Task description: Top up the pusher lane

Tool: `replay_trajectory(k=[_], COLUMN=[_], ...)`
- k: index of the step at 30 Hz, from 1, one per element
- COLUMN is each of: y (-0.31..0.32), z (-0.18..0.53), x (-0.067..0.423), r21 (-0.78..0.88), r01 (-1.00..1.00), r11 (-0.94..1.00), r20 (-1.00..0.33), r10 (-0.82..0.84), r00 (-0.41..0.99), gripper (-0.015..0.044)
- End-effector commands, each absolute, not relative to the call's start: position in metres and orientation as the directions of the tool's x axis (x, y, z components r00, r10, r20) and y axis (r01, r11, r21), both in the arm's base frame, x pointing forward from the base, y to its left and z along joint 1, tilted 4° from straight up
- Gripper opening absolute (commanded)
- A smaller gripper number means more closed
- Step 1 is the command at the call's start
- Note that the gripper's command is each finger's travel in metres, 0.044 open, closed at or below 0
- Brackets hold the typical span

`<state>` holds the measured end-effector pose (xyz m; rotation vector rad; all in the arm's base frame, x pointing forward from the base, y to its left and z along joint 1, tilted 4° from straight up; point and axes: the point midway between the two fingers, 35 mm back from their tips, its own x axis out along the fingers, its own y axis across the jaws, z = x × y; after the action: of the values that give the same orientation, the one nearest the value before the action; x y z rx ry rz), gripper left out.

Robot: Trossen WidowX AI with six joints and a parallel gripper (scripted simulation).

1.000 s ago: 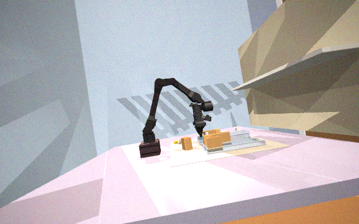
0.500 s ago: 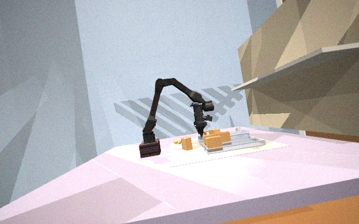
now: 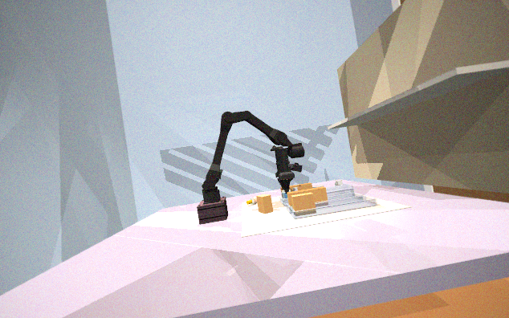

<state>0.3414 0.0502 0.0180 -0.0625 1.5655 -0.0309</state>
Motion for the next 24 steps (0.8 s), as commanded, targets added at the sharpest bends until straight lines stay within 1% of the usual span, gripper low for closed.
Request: replay_trajectory(k=[1,24], y=[0.0505,0.0506], z=[0.0209,0.0223], x=[0.3518,0.3541], r21=[-0.060,-0.060], r01=[-0.023,-0.023], r11=[0.998,0.998], r20=[-0.998,-0.998], r10=[-0.059,-0.059], r00=[0.033,0.033], gripper=[0.0000,0.0000])
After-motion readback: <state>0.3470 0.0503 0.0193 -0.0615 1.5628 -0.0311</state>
